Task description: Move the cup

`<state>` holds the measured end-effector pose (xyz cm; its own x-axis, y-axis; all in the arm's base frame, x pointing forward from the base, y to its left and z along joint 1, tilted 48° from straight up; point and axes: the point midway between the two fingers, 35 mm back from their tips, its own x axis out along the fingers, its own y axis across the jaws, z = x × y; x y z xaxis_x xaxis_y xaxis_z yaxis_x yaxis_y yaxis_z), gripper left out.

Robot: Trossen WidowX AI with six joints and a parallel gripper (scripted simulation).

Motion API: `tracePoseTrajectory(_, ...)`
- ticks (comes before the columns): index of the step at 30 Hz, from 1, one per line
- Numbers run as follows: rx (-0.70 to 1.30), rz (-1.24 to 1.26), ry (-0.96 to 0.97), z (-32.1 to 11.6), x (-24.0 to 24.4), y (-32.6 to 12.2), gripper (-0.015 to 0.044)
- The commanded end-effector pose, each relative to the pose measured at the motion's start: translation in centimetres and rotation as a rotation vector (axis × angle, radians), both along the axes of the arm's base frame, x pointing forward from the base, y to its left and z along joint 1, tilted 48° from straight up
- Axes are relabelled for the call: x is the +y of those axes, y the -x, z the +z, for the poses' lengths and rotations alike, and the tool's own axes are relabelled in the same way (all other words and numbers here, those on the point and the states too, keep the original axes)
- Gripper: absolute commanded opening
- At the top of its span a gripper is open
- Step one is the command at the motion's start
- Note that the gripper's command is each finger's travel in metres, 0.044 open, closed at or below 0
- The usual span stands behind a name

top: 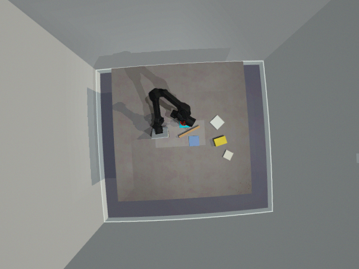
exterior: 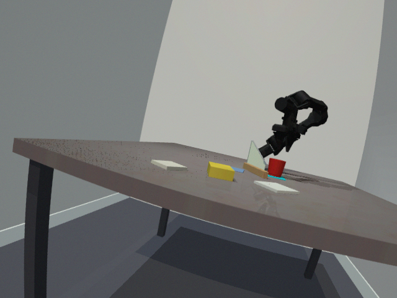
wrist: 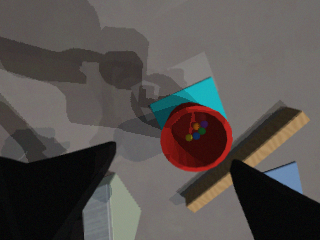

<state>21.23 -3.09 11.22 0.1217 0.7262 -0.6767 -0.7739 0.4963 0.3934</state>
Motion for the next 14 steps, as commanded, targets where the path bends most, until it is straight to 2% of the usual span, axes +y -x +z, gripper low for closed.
tracePoseTrajectory(1,0.006,-0.006,0.003,0.8,-1.1,0.1,0.0440)
tracePoseTrajectory(14,0.007,-0.028,0.005,2.4,-2.4,0.3,0.0440)
